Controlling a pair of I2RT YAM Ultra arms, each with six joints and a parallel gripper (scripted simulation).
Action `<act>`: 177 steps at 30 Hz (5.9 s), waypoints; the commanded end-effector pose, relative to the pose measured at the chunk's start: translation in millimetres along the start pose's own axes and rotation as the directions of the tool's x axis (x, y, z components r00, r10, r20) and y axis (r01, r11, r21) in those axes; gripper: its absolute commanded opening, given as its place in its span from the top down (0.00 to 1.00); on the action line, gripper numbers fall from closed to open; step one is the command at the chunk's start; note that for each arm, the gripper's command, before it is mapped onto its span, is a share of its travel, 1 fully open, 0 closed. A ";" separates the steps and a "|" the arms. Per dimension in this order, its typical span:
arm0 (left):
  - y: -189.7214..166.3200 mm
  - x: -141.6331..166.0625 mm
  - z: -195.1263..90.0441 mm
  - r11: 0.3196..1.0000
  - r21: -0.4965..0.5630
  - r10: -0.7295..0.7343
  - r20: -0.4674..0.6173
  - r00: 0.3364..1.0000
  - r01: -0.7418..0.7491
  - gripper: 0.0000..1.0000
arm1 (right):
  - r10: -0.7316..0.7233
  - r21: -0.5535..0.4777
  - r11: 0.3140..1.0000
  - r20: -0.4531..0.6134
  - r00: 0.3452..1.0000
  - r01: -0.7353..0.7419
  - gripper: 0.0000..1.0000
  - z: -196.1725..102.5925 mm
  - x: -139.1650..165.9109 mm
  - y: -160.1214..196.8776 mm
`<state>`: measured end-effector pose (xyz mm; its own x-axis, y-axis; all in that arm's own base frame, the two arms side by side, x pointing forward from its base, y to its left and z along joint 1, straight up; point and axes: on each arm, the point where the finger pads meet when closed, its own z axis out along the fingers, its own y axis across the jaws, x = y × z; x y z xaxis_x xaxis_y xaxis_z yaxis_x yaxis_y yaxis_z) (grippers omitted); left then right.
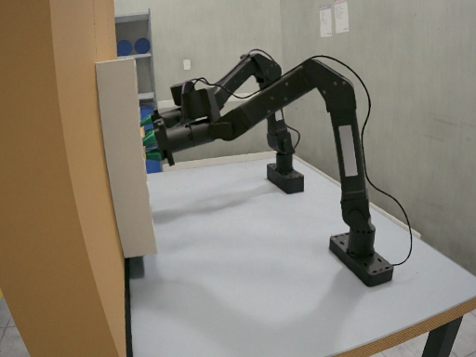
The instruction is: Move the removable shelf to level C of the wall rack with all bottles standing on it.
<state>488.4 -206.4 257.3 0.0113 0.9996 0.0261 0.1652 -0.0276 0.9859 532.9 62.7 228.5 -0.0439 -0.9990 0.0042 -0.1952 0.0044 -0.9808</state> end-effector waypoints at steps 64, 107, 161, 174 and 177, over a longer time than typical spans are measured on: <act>61.4 5.1 0.0 0.986 -0.165 -0.028 -0.012 1.000 0.026 1.00 | 0.005 0.195 0.981 -0.002 1.000 -0.004 1.00 -0.3 2.7 -70.1; -6.9 3.3 11.5 0.986 -0.165 -0.028 -0.012 1.000 0.026 1.00 | 0.005 0.195 0.981 -0.002 1.000 -0.004 1.00 14.2 2.4 2.5; -8.0 3.3 11.7 0.986 -0.165 -0.028 -0.012 1.000 0.026 0.04 | 0.005 0.195 0.981 -0.002 1.000 -0.004 0.04 14.4 2.4 3.6; -9.9 3.1 0.4 0.986 -0.165 -0.028 -0.012 1.000 0.026 0.00 | 0.005 0.195 0.981 -0.002 1.000 -0.004 0.00 3.2 2.4 5.8; -10.5 3.0 -3.3 0.986 -0.165 -0.028 -0.012 1.000 0.026 0.00 | 0.005 0.195 0.981 -0.002 1.000 -0.004 0.00 -0.5 2.3 6.5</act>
<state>491.6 -202.4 223.8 -0.0050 0.9993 0.0369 0.0491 -0.0366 0.9981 536.9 61.4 192.5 -0.0435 -0.9989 0.0159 -0.0684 -0.0129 -0.9976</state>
